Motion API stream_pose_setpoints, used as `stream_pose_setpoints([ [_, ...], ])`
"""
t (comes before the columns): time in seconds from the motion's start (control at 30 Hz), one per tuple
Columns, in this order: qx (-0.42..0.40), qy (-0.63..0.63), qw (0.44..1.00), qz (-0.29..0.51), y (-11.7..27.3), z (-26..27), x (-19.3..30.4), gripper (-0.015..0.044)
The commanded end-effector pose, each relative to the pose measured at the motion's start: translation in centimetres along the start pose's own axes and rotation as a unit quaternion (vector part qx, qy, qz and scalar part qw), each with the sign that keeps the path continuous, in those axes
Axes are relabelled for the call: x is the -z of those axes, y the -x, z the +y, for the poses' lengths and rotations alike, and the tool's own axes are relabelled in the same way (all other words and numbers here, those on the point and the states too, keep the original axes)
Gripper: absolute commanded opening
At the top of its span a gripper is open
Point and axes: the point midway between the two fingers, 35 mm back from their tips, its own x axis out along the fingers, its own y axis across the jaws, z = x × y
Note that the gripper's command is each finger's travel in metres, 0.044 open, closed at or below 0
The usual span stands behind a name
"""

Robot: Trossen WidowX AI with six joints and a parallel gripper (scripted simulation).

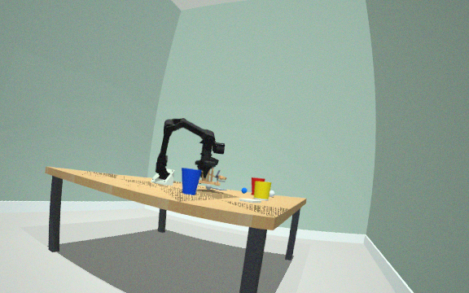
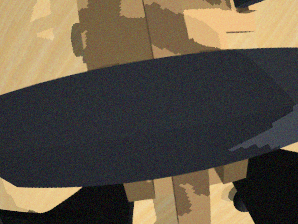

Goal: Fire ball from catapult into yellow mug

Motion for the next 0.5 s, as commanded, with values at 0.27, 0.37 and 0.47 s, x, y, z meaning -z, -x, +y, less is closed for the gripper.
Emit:
stream_pose_setpoints([
  [0.27,0.006,0.209,0.978,0.0,0.1,-3.7,-0.4,0.0],
  [0.37,0.006,0.246,0.969,0.0,0.1,-4.8,-0.5,0.0],
  [0.47,0.006,0.249,0.969,0.001,0.1,-5.1,-0.6,0.0],
])
